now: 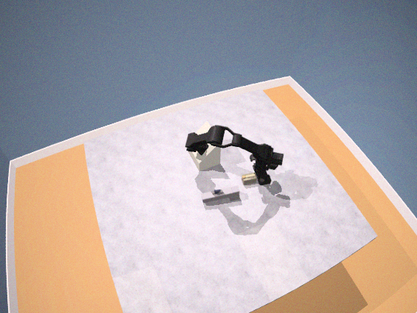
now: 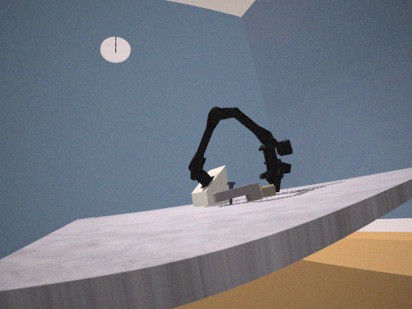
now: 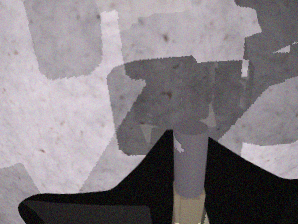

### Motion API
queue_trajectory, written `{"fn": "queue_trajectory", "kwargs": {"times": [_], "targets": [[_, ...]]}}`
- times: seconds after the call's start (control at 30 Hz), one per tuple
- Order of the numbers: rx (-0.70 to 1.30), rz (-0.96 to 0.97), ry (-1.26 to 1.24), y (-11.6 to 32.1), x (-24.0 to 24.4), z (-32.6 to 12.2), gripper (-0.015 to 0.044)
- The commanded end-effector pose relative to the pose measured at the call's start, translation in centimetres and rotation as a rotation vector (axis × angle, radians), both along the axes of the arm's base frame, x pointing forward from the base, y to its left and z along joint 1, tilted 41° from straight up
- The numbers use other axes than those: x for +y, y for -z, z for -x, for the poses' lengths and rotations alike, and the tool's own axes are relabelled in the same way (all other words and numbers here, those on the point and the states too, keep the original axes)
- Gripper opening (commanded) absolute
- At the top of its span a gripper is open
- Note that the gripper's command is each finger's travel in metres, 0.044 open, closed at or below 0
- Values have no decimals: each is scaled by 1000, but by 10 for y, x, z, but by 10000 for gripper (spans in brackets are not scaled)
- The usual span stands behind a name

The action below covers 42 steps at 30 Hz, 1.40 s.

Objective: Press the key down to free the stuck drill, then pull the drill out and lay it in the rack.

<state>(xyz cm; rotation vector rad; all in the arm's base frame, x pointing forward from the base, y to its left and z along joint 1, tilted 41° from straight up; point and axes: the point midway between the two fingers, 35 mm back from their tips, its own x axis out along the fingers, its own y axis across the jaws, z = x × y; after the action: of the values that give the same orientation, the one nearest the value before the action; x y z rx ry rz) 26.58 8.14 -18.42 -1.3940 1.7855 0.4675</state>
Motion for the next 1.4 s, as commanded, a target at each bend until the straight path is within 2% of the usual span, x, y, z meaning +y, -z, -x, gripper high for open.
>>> {"fn": "queue_trajectory", "kwargs": {"times": [0.0,0.67,1.2,1.23,1.37], "targets": [[11,14,6,1,-8,2,0],[11,14,6,1,-8,2,0],[0,0,0,0,0,0,420],[1,1,1,-2,2,0,440],[11,12,6,-19,15,-1,440]]}}
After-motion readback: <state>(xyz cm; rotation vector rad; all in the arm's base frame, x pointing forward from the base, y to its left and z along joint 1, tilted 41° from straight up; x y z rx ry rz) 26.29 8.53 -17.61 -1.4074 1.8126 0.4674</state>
